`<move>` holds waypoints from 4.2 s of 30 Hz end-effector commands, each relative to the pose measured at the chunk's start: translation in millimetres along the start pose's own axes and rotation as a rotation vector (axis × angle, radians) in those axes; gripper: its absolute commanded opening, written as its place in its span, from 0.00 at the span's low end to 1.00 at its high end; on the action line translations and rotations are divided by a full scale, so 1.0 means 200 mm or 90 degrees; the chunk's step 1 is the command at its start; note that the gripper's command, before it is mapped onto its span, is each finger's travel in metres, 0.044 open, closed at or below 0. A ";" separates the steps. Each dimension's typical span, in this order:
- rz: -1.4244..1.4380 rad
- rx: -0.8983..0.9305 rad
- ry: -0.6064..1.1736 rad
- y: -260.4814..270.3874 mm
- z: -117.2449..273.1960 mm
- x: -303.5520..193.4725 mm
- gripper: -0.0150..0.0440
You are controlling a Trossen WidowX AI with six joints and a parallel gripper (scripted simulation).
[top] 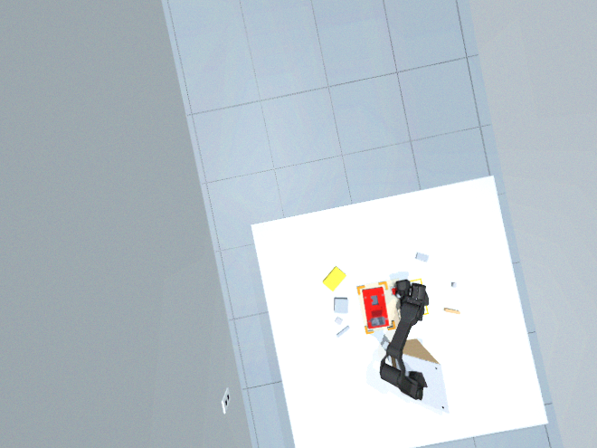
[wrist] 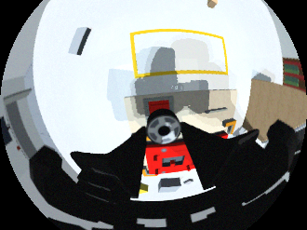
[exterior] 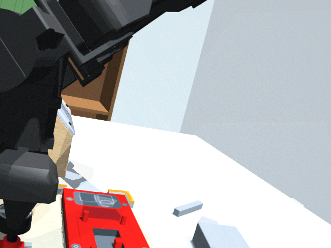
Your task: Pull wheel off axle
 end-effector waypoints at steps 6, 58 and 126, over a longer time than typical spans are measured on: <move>0.000 0.002 -0.001 0.00 0.02 0.00 0.25; -0.005 0.004 -0.006 -0.07 0.24 0.26 0.25; -0.006 0.008 -0.004 -0.25 0.07 0.57 0.90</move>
Point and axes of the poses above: the point midway between the two fingers, 35 mm back from their tips, its own z axis back along the fingers, its own y axis across the jaws, x = y × z, the point moved 7 cm from there along z, back along the fingers, and after that the axes turned 11 degrees about -z, right-handed, at the moved point
